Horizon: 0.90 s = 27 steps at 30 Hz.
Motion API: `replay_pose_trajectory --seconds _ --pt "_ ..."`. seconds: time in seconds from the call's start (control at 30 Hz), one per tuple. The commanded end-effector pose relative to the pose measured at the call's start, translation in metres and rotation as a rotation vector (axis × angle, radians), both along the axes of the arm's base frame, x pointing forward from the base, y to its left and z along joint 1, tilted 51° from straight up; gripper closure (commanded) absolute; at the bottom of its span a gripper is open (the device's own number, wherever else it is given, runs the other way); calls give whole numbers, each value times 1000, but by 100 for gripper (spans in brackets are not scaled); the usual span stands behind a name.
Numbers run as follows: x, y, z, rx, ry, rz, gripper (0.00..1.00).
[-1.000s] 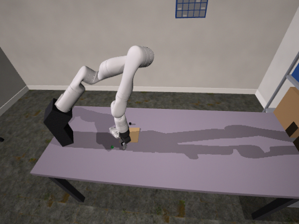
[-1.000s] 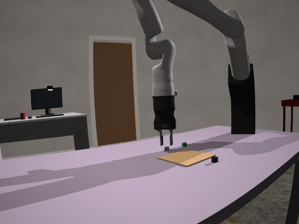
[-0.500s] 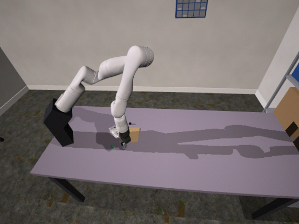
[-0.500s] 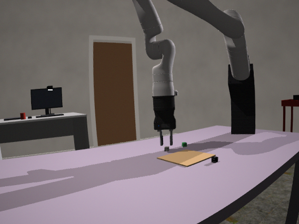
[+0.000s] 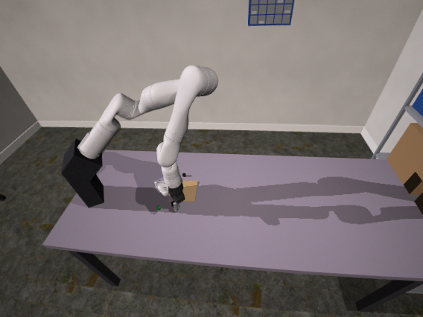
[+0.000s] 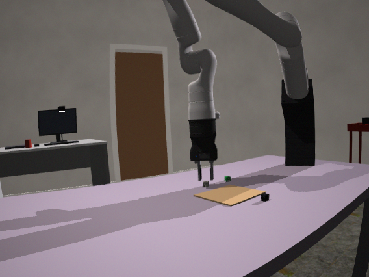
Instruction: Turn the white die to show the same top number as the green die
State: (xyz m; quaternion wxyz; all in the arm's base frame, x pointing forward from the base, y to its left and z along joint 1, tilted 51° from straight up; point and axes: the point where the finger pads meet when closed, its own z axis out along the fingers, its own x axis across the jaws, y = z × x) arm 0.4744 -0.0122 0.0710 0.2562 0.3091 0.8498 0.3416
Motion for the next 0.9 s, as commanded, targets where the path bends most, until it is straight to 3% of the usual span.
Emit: replay_pose_trajectory --seconds 0.0,0.87 --pt "2 0 -2 -1 -3 -2 36" --pt "12 6 -11 -1 -3 -2 36"
